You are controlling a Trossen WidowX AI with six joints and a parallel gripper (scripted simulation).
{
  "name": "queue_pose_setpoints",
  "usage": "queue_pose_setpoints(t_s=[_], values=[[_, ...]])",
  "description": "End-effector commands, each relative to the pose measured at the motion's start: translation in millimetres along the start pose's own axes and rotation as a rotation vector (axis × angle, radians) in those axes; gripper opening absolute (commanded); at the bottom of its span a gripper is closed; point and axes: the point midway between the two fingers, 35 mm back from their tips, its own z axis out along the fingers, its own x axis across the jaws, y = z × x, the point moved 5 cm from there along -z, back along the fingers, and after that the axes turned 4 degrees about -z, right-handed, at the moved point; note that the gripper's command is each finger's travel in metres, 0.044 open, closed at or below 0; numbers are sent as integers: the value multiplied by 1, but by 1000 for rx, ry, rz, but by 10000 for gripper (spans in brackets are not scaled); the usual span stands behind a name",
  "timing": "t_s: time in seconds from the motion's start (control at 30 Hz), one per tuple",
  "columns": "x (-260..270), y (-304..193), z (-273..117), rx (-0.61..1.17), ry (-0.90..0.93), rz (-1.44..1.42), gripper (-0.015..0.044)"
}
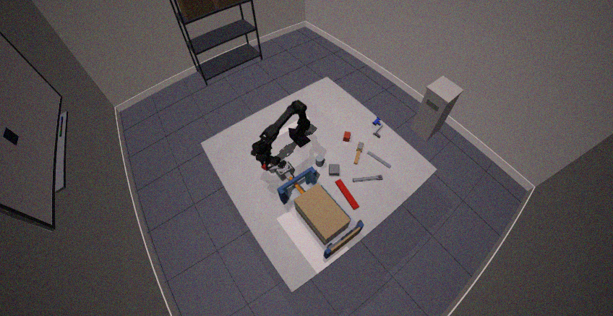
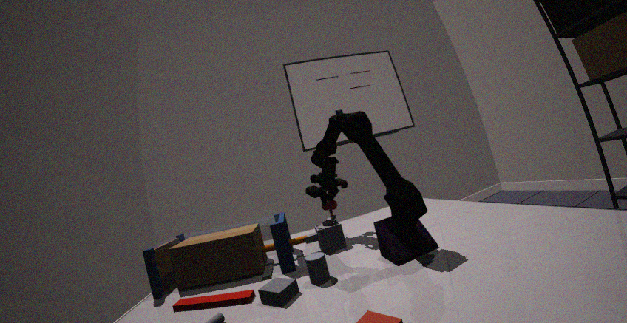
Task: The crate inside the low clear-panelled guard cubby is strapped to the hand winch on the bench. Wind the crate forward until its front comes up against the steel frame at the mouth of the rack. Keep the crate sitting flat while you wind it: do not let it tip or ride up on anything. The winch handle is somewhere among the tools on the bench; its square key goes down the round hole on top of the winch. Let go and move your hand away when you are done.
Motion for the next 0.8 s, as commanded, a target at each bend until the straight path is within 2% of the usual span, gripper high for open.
queue_pose_setpoints(t_s=[0.0,0.77], values=[[18,6,17,17,25,-27,0],[44,22,23,17,28,-28,0]])
